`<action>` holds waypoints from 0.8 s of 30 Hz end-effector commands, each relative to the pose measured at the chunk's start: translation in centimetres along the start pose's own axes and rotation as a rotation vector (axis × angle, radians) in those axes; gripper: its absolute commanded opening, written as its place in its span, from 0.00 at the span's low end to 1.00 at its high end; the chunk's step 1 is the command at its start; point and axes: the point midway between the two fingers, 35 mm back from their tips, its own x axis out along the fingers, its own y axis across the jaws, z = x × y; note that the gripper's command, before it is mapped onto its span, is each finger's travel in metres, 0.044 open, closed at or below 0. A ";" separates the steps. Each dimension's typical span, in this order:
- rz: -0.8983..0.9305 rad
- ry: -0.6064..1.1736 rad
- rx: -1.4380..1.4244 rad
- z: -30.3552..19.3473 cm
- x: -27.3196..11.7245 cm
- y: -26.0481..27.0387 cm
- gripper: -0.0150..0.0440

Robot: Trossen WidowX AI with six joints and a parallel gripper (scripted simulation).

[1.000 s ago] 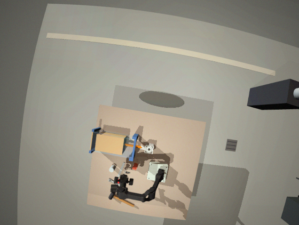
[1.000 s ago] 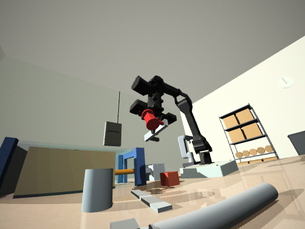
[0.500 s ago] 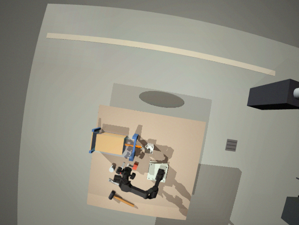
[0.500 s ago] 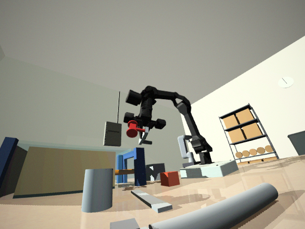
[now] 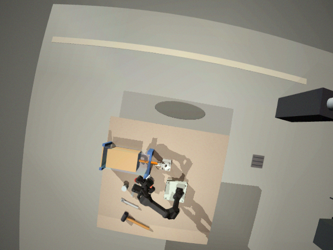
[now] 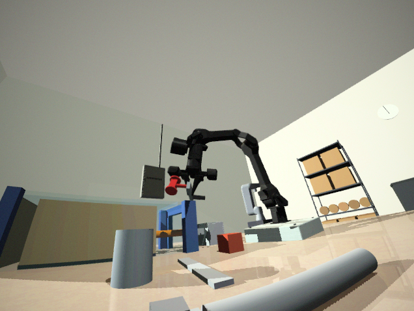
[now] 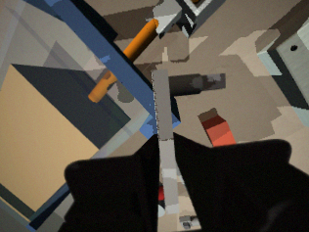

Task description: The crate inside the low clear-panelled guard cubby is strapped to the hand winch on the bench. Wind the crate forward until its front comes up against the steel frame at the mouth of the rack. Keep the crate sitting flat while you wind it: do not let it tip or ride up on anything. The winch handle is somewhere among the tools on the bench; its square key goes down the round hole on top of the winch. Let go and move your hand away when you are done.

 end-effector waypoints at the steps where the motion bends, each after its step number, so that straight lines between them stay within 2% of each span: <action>1: 0.006 -0.016 0.080 2.2 -0.1 0.2 0.25; 24: -0.067 -0.090 0.638 14.8 0.2 -2.6 0.25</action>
